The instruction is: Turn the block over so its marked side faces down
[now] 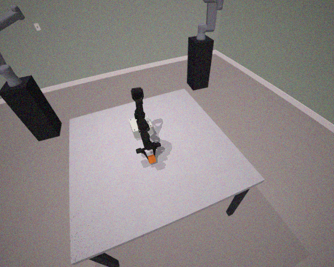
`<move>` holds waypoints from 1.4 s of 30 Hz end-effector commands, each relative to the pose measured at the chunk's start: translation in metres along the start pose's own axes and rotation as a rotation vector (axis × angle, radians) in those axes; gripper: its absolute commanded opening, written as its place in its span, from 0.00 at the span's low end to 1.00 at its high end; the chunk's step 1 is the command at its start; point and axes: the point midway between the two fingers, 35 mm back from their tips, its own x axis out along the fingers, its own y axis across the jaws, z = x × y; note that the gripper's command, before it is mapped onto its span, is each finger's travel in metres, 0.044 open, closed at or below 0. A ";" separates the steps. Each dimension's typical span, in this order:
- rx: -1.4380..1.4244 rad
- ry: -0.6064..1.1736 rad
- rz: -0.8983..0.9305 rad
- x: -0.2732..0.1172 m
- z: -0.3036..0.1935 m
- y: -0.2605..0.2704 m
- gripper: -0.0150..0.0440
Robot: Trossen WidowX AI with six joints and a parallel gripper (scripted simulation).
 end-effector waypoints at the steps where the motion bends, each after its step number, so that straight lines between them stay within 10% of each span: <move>1: 0.007 -0.053 0.005 0.006 -0.006 0.000 0.25; 42: 0.007 -0.370 0.007 -0.006 -0.017 0.003 0.25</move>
